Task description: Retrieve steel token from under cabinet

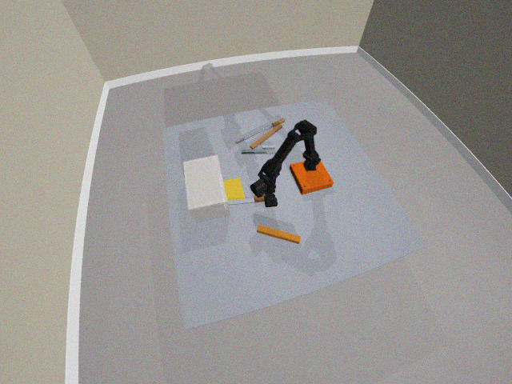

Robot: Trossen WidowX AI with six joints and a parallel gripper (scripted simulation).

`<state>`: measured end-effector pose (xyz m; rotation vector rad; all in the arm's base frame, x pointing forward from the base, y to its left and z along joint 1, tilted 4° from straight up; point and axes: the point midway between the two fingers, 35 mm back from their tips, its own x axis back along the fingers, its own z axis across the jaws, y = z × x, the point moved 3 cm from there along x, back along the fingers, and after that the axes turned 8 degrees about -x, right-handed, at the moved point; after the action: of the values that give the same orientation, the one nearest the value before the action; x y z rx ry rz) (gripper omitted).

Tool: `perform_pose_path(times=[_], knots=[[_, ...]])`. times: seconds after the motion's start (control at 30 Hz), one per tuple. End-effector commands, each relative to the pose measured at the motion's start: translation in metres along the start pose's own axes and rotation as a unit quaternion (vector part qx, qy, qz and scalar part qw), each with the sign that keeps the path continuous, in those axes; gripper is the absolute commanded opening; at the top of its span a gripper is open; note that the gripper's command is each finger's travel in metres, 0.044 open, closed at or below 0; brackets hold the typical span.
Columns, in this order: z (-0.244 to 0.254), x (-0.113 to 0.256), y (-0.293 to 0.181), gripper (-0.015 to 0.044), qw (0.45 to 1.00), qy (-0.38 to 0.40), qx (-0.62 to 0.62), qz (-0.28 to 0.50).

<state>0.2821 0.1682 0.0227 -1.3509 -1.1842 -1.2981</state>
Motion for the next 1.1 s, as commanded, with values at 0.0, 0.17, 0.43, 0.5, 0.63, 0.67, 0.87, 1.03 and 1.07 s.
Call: perform_pose_path(times=[0.0, 0.17, 0.43, 0.5, 0.63, 0.67, 0.87, 1.03, 1.07], knots=[[0.001, 0.000, 0.007, 0.0000, 1.000, 0.002, 0.000, 0.001], [0.002, 0.000, 0.013, 0.0000, 1.000, 0.002, 0.000, 0.001], [0.003, 0.001, 0.022, 0.0000, 1.000, 0.002, 0.000, 0.000], [0.004, 0.001, 0.024, 0.0000, 1.000, 0.002, 0.000, 0.000], [0.004, 0.001, 0.029, 0.0000, 1.000, 0.002, 0.000, 0.000], [0.005, 0.001, 0.030, 0.0000, 1.000, 0.002, 0.000, 0.000], [0.005, 0.001, 0.036, 0.0000, 1.000, 0.002, 0.000, 0.000], [0.006, 0.001, 0.042, 0.0000, 1.000, 0.002, 0.000, -0.001], [0.006, 0.001, 0.043, 0.0000, 1.000, 0.002, 0.000, -0.001]])
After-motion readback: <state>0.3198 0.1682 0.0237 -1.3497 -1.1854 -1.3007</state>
